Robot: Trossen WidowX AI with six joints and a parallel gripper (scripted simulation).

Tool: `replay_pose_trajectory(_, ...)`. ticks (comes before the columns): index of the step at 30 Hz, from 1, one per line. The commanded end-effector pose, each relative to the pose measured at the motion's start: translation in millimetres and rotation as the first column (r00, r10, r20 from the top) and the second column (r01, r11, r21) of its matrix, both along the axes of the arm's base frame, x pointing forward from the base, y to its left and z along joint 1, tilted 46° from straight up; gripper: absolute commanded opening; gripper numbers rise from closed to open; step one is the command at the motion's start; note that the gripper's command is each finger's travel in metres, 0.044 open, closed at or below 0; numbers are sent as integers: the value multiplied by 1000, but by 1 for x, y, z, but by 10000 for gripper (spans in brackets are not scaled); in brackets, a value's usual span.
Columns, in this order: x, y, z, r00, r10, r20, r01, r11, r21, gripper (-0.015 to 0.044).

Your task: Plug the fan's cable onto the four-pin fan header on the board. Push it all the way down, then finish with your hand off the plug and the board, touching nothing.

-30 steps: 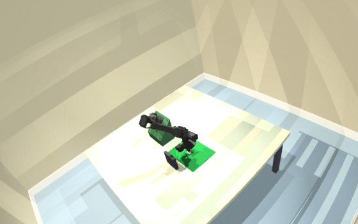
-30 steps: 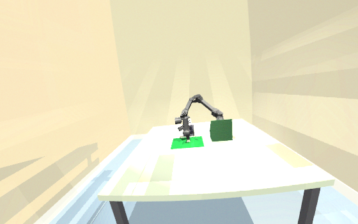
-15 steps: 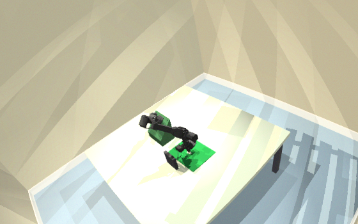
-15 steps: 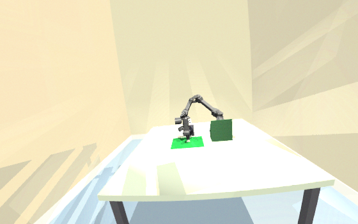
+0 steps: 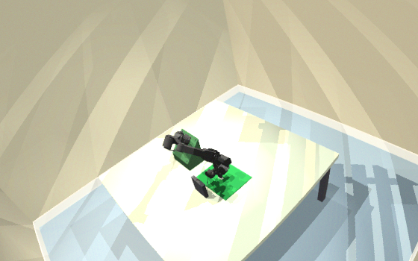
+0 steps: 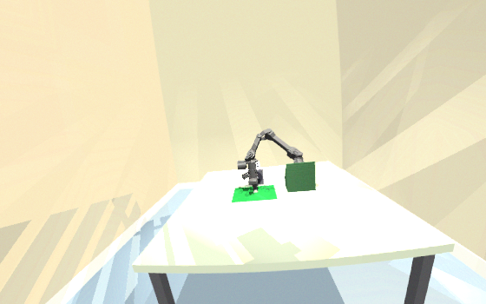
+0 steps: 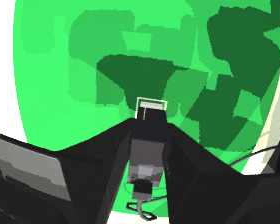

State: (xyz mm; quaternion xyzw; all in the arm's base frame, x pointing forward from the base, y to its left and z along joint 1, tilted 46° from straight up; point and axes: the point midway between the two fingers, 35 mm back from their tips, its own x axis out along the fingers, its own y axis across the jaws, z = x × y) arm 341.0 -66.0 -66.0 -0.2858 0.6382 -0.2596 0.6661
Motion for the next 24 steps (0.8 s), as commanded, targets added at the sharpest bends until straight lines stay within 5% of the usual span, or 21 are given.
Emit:
replay_pose_trajectory(1, 0, -2, -3, 1000, 3, -4, -3, 1000, -5, 0)
replay_pose_trajectory(10, 0, -6, -6, 1000, 3, -5, -3, 1000, -5, 0)
replay_pose_trajectory(20, 0, -4, -4, 1000, 1, 1, -1, 1000, -2, 260)
replay_pose_trajectory(24, 1, 5, 4, 1000, 2, 0, -2, 1000, 0, 260)
